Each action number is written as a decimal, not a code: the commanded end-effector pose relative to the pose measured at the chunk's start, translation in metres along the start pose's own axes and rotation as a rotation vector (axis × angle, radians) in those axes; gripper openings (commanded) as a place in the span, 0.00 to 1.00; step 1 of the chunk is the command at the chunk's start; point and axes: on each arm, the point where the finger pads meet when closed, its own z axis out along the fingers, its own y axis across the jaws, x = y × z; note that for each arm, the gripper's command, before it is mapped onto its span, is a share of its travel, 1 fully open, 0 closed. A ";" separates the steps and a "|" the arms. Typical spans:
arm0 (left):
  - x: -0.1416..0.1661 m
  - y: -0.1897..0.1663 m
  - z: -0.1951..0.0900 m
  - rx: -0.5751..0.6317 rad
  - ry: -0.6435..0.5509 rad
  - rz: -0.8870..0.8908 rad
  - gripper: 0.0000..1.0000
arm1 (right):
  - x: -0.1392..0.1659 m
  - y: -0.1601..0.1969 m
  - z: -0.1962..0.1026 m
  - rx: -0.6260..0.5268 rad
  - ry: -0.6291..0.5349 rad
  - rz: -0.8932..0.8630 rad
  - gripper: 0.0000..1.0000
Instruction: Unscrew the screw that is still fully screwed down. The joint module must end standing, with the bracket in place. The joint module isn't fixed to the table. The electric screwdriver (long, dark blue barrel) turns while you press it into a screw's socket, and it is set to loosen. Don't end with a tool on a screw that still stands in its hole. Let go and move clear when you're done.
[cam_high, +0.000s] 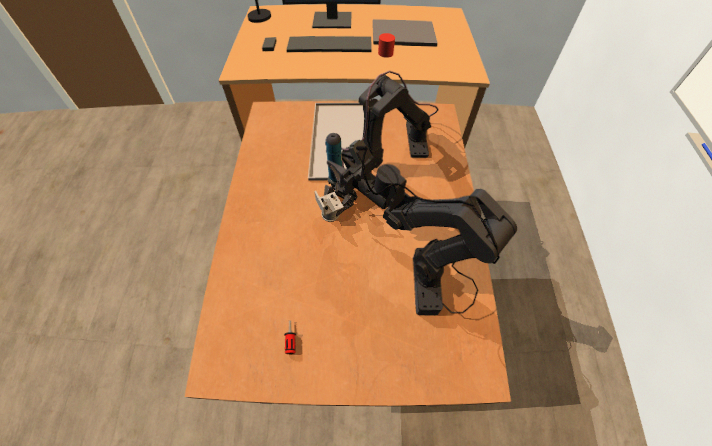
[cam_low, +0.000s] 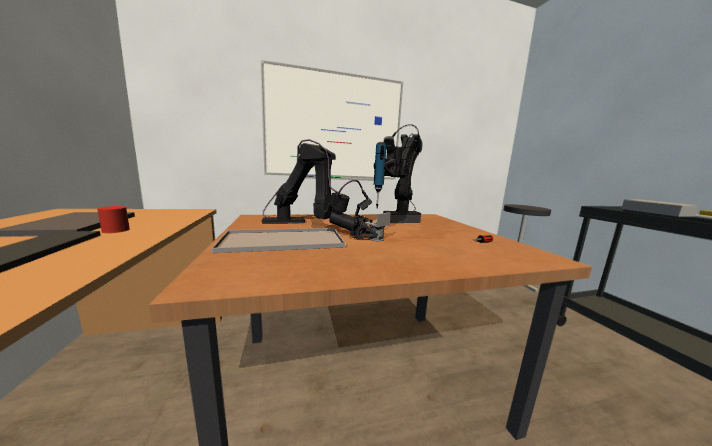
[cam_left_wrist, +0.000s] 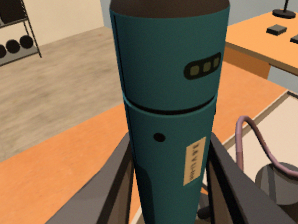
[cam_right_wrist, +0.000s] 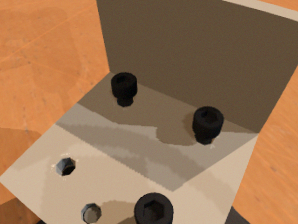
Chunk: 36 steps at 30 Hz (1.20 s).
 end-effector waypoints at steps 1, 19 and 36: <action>-0.059 -0.001 0.008 0.000 -0.167 0.000 0.42 | 0.016 0.006 -0.002 -0.017 0.044 0.021 0.59; -0.066 -0.002 -0.003 0.001 -0.186 -0.001 0.42 | 0.016 0.006 -0.002 -0.017 0.044 0.021 0.59; -0.057 -0.002 -0.020 0.001 -0.165 -0.001 0.42 | 0.016 0.006 -0.002 -0.017 0.044 0.021 0.59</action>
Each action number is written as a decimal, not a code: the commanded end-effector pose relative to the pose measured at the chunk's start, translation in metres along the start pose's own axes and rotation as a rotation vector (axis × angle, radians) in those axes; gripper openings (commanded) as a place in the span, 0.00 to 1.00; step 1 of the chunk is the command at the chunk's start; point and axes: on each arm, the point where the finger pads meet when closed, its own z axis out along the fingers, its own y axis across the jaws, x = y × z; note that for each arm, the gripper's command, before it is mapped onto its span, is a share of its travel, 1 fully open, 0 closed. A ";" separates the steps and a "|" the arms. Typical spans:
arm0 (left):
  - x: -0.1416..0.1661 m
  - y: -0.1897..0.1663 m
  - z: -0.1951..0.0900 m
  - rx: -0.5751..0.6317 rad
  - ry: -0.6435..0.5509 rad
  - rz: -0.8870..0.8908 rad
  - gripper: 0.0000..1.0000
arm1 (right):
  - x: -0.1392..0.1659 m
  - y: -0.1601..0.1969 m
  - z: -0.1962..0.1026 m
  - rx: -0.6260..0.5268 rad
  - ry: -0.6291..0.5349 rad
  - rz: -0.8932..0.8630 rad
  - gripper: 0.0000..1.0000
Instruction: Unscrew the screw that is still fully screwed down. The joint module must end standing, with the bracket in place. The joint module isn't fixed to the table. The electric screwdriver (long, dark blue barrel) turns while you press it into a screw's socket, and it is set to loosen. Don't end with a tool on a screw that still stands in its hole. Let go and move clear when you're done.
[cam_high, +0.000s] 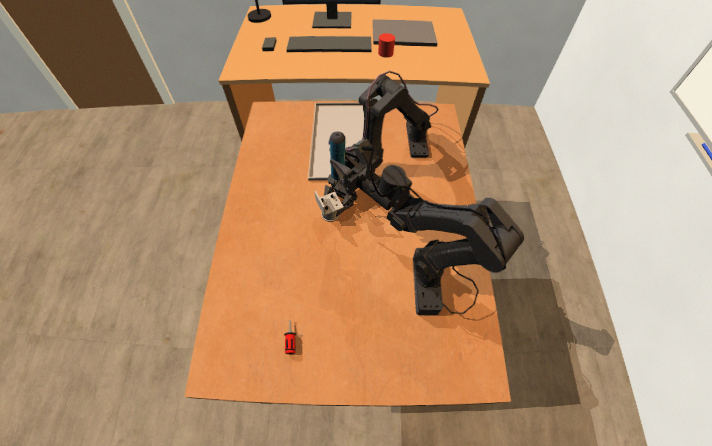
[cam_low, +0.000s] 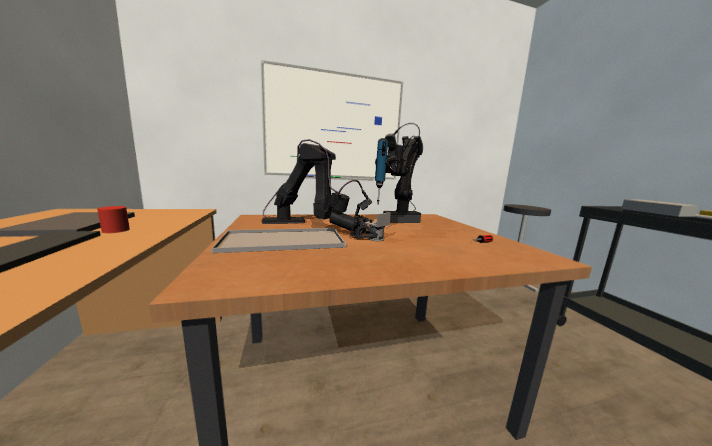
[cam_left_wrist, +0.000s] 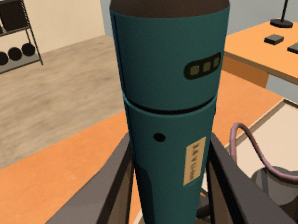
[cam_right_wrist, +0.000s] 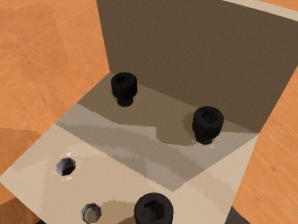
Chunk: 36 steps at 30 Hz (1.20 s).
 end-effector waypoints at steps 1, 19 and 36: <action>-0.049 -0.002 -0.006 0.001 -0.147 -0.001 0.42 | 0.016 0.006 -0.002 -0.017 0.044 0.021 0.59; -0.041 -0.002 -0.024 0.002 -0.125 0.000 0.42 | 0.016 0.006 -0.002 -0.017 0.044 0.021 0.59; -0.041 -0.002 -0.039 0.001 -0.124 0.000 0.42 | 0.016 0.006 -0.002 -0.017 0.044 0.021 0.59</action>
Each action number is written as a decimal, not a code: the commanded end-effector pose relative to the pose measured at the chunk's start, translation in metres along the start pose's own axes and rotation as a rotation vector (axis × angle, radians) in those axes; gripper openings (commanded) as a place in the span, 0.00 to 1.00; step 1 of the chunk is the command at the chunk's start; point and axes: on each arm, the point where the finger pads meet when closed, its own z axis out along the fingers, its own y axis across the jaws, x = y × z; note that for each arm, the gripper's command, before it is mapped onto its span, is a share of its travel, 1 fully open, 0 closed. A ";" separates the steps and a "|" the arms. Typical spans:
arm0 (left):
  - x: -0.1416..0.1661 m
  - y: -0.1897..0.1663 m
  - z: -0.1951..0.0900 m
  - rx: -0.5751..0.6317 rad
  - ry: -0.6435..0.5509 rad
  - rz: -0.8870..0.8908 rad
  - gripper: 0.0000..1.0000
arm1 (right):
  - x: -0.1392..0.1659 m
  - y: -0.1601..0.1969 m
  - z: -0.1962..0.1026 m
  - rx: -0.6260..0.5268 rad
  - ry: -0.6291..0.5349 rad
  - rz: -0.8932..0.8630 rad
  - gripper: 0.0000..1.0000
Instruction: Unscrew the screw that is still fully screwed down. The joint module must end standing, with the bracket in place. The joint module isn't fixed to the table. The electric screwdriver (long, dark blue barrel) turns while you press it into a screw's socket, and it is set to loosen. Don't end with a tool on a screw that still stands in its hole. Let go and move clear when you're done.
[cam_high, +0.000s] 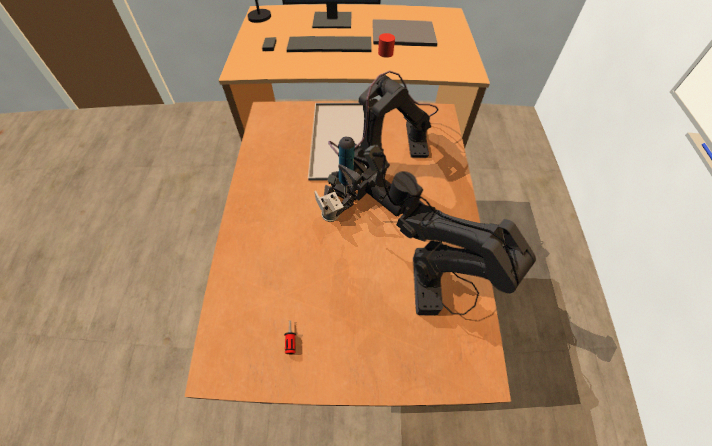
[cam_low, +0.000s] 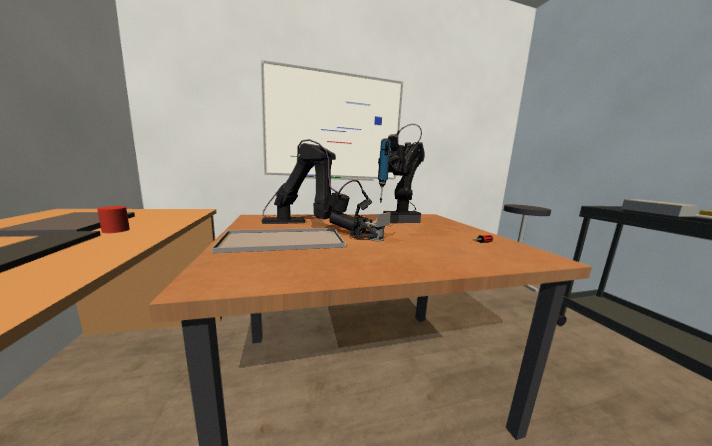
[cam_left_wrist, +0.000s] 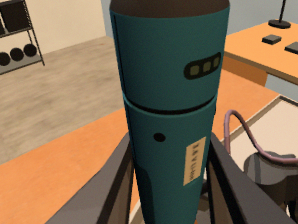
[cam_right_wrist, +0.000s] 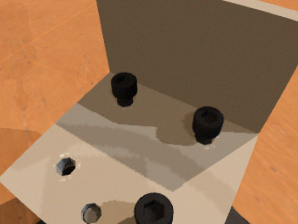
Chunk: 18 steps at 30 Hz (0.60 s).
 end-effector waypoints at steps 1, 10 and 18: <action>-0.038 -0.002 -0.008 0.003 -0.123 0.000 0.42 | 0.016 0.006 -0.002 -0.017 0.044 0.021 0.59; -0.039 -0.002 -0.013 0.002 -0.125 -0.001 0.42 | 0.016 0.006 -0.002 -0.017 0.044 0.021 0.59; -0.037 -0.002 -0.024 0.003 -0.118 0.000 0.42 | 0.016 0.006 -0.002 -0.017 0.044 0.021 0.59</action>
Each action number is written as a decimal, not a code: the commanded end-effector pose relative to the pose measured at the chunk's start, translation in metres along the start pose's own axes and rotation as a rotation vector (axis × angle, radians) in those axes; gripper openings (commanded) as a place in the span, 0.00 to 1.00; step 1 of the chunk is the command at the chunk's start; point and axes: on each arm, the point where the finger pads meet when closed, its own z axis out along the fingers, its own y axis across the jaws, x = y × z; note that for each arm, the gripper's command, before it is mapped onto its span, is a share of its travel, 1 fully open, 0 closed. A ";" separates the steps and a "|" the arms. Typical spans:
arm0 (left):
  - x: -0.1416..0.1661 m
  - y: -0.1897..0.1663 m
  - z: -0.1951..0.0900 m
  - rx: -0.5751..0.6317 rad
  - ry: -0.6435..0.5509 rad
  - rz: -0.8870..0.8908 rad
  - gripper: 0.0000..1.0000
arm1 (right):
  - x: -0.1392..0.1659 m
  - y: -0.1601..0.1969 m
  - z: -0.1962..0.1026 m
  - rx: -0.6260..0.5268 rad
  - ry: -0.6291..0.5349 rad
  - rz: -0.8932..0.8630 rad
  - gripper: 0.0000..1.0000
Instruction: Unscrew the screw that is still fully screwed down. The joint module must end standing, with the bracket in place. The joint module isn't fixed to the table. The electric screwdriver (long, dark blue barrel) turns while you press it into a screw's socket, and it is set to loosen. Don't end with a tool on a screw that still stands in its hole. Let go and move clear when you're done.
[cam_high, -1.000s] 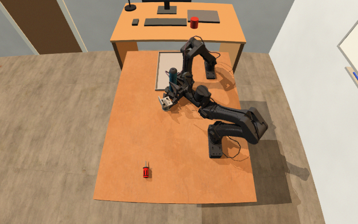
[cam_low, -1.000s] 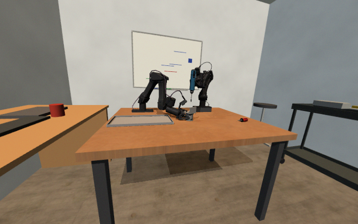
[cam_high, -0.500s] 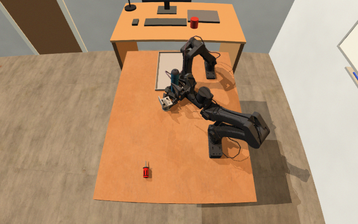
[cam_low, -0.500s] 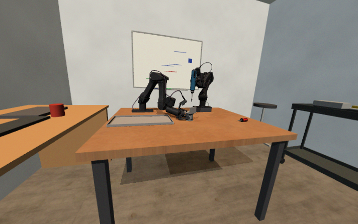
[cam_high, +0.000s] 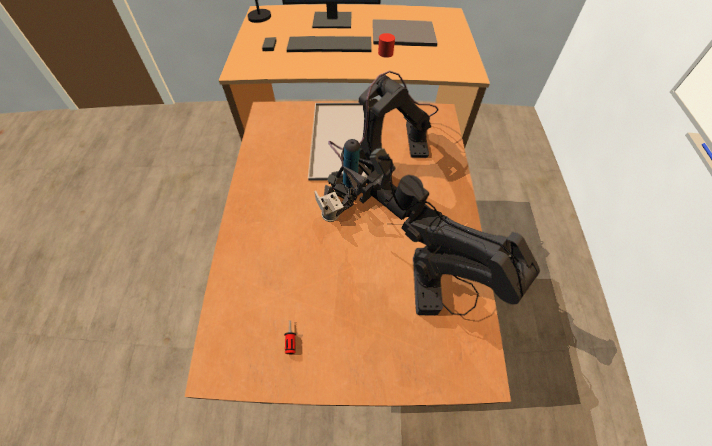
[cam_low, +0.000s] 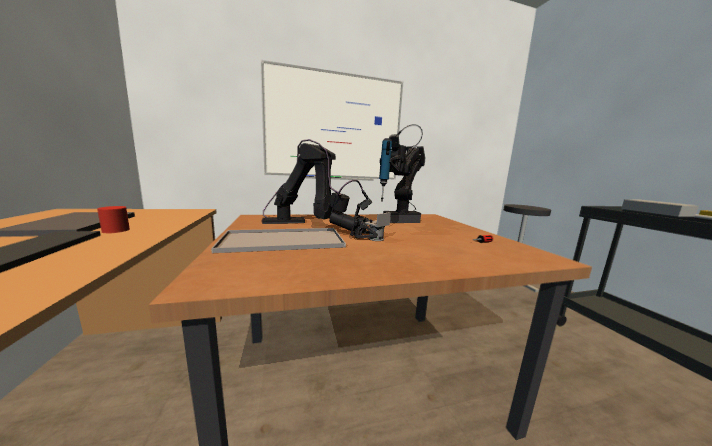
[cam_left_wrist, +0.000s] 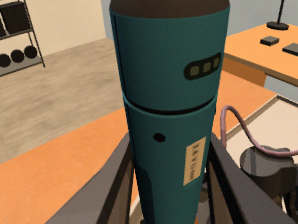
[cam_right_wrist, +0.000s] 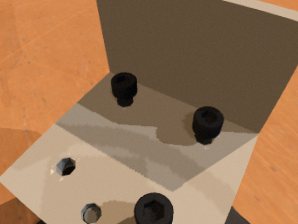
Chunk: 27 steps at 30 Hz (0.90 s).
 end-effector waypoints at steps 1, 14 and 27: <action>-0.039 -0.001 -0.008 0.000 -0.123 -0.001 0.42 | 0.016 0.006 -0.002 -0.017 0.044 0.021 0.59; -0.043 -0.002 -0.013 0.001 -0.129 -0.002 0.42 | 0.016 0.006 -0.002 -0.017 0.044 0.021 0.59; -0.029 -0.001 -0.017 -0.001 -0.099 0.000 0.42 | 0.016 0.006 -0.002 -0.017 0.044 0.021 0.59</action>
